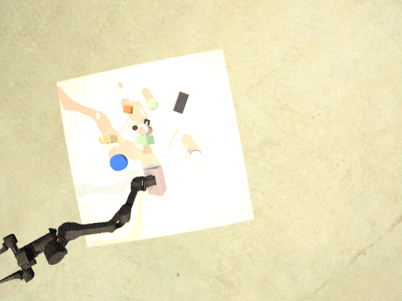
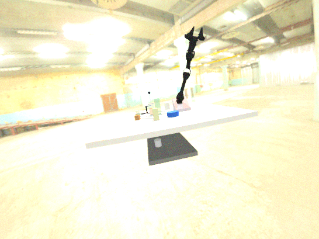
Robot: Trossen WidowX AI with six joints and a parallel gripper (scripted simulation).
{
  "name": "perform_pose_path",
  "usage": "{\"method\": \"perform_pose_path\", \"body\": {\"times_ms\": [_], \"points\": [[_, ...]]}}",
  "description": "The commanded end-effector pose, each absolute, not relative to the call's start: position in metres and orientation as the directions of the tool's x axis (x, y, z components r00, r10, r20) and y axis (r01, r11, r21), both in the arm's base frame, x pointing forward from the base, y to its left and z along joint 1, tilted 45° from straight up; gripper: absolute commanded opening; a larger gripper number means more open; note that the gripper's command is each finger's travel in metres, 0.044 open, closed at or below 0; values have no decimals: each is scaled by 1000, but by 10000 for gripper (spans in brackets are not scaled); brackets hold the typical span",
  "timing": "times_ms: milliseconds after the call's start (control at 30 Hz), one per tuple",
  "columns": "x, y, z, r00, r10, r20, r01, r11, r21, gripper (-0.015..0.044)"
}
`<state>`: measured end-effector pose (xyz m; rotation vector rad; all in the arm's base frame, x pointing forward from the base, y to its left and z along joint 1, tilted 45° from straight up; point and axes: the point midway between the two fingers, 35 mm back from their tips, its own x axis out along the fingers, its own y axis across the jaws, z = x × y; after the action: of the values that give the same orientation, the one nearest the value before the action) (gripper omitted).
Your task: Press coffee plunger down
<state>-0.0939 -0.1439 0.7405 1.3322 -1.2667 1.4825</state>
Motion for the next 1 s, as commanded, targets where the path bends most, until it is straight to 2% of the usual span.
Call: {"method": "perform_pose_path", "body": {"times_ms": [0, 33, 267, 467, 633, 967], "points": [[-94, -141, 741, -166, -69, 984, -961, -213, -177, 426], [-93, -135, 742, -165, -54, 985, -964, -202, -172, 440], [-71, -50, 745, -107, 159, 982, -994, -43, -101, 440], [-45, -3, 740, -24, 265, 964, -993, 107, -54, 440], [11, 58, 724, 114, 418, 901, -961, 276, -6, 440], [128, 115, 673, 398, 565, 723, -861, 502, 82, 440]]}}
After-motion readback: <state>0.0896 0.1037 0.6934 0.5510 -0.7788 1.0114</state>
